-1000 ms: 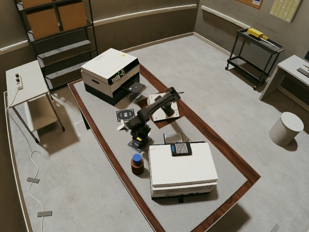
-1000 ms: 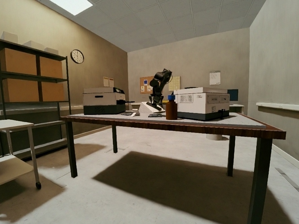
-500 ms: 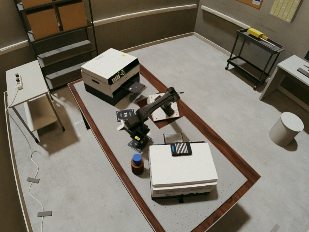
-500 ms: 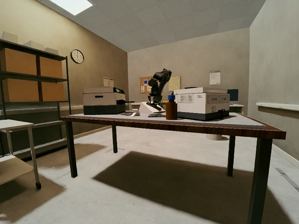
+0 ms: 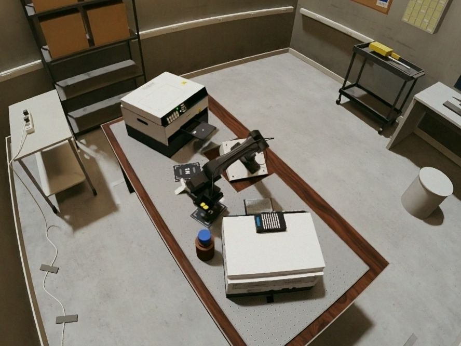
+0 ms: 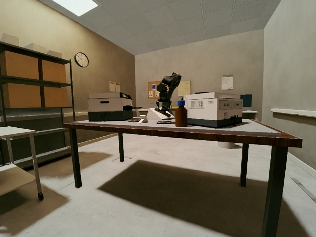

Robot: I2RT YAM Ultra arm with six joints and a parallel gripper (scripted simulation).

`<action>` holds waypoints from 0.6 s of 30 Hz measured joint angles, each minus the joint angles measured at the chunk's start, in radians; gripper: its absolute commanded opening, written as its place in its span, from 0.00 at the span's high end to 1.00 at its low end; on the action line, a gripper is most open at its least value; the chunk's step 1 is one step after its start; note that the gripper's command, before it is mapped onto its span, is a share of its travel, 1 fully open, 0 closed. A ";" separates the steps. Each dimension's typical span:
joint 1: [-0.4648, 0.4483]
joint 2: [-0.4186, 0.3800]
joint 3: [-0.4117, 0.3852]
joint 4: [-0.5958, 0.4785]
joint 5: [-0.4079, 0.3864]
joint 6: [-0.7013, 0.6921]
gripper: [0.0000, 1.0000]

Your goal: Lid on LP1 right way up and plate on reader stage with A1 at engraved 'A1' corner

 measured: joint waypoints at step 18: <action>0.000 0.000 -0.013 0.011 0.000 -0.013 0.15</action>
